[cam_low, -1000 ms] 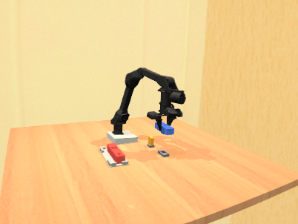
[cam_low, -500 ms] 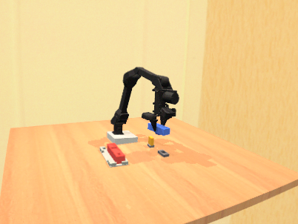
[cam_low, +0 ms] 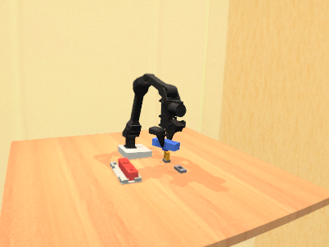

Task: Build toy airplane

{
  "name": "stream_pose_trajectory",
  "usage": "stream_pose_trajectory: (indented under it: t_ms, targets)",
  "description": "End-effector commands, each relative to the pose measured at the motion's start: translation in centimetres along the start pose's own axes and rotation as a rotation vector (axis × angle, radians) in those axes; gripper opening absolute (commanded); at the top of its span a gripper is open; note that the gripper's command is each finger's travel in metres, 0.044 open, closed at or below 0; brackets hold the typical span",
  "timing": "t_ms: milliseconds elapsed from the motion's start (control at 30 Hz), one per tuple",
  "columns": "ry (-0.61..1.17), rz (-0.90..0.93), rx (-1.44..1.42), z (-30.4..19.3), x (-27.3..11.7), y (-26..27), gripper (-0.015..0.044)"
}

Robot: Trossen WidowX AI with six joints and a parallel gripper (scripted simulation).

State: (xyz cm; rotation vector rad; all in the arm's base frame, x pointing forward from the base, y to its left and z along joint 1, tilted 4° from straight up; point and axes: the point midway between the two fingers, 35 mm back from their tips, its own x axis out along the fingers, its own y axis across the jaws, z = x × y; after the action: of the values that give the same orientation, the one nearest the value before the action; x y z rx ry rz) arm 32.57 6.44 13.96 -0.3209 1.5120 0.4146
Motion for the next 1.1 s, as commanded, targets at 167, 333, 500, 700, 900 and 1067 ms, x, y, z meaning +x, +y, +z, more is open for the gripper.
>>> stream_pose_trajectory:
  t_ms: [167, 333, 500, 700, 900, 1067]
  targets:
    - [0.003, -0.007, -0.148, -1.6, 0.4, -2.2, 0.0000]
    - [0.005, -0.008, -0.238, -2.6, 0.7, -3.5, 0.0000]
    - [0.007, -0.009, -0.329, -3.7, 0.9, -4.7, 0.0000]
    - [0.010, -0.010, -0.438, -5.1, 1.3, -6.1, 0.0000]
    - [0.013, -0.009, -0.550, -6.6, 1.6, -7.3, 0.0000]
    - [0.016, -0.009, -0.643, -7.8, 1.9, -8.3, 0.0000]
